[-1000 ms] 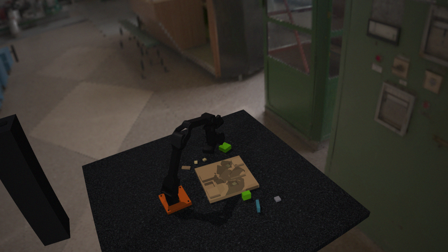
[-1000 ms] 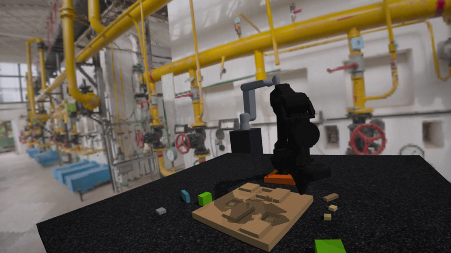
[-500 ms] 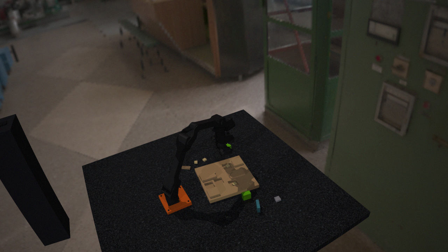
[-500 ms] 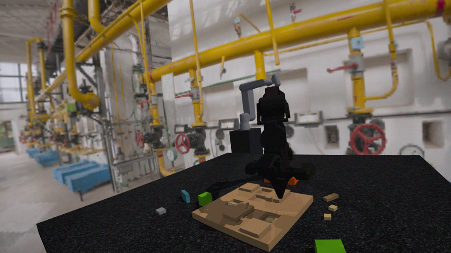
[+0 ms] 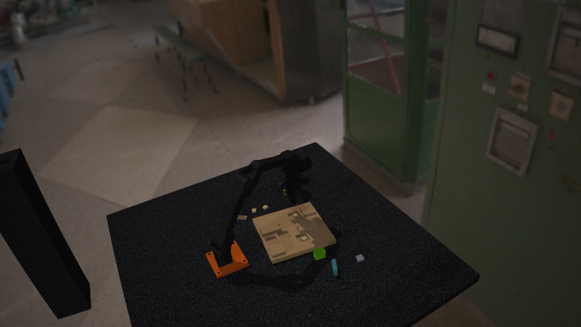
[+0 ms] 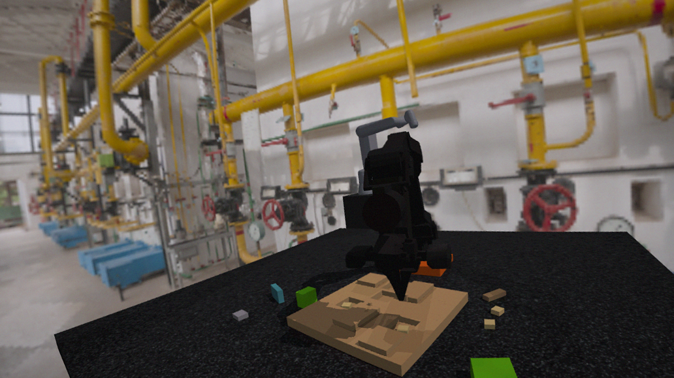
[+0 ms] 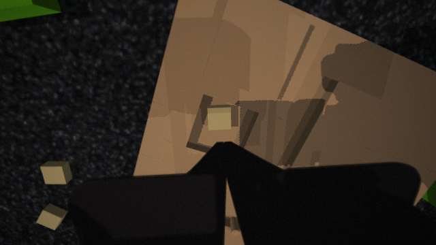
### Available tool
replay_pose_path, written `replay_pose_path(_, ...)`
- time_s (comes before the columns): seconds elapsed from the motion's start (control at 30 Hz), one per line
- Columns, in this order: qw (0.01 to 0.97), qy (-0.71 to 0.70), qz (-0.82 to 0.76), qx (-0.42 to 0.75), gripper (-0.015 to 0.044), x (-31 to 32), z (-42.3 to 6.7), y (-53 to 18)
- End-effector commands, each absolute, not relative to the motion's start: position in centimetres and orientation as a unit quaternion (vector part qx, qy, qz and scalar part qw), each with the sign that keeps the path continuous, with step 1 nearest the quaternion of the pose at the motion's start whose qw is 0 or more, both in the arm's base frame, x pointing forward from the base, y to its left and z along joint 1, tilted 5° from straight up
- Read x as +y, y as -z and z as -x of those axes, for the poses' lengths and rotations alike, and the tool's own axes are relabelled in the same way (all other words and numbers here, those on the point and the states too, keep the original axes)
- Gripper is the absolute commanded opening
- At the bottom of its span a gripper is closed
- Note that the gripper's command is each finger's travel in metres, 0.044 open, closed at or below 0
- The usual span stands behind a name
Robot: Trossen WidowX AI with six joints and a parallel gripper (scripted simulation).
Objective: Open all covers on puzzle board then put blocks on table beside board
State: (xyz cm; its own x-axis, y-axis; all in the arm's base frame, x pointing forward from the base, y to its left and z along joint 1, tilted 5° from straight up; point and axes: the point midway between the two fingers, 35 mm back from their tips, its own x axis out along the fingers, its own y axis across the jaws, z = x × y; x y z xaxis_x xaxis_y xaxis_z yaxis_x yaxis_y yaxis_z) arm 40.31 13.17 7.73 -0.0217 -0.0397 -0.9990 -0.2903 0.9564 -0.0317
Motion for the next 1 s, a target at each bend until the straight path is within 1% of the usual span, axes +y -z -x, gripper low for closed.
replay_pose_path(0.0, 0.69, -0.093, 0.121, 0.708, 0.0, 13.1, -40.5, -6.8)
replay_pose_path(0.3, 0.69, -0.093, 0.121, 0.708, 0.0, 12.8, -40.2, -3.0)
replay_pose_path(0.97, 0.69, -0.093, 0.121, 0.708, 0.0, 12.7, -40.1, -1.7)
